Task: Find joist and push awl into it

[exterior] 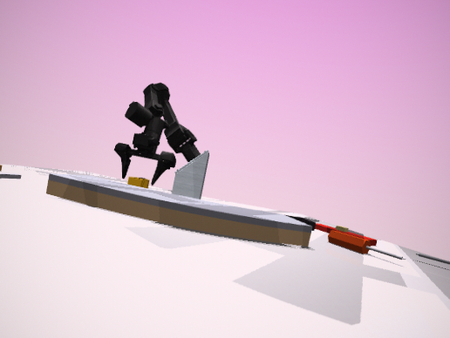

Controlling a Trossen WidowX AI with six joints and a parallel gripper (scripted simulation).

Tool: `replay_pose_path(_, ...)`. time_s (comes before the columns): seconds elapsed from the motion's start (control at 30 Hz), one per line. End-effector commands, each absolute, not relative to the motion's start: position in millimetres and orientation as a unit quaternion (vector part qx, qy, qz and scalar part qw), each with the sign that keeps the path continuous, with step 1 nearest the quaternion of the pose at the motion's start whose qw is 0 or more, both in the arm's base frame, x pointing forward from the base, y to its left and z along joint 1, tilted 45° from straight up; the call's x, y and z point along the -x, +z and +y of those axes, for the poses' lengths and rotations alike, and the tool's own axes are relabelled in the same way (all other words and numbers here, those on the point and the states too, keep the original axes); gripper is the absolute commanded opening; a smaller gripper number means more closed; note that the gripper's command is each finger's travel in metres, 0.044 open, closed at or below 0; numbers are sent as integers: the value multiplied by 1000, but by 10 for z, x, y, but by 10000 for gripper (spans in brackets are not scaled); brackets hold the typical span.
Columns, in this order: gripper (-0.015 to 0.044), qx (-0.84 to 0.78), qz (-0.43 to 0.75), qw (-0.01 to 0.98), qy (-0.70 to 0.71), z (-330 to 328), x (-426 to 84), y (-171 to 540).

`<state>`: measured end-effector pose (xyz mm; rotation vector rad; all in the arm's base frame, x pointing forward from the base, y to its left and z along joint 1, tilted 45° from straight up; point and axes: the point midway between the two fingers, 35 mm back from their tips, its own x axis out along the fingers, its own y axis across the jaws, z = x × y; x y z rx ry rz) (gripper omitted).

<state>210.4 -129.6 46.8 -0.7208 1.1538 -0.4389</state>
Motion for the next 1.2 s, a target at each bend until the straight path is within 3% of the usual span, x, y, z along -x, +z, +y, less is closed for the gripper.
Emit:
replay_pose_path(0.0, 440, 331, 533, 753, -197, -1346, -2094, 392)
replay_pose_path(0.33, 440, 333, 532, 753, -198, -1443, -2084, 307)
replay_pose_path(0.47, 335, 333, 532, 753, -198, -1443, -2084, 307)
replay_pose_path(1.17, 195, 333, 532, 753, -198, -1443, -2084, 307)
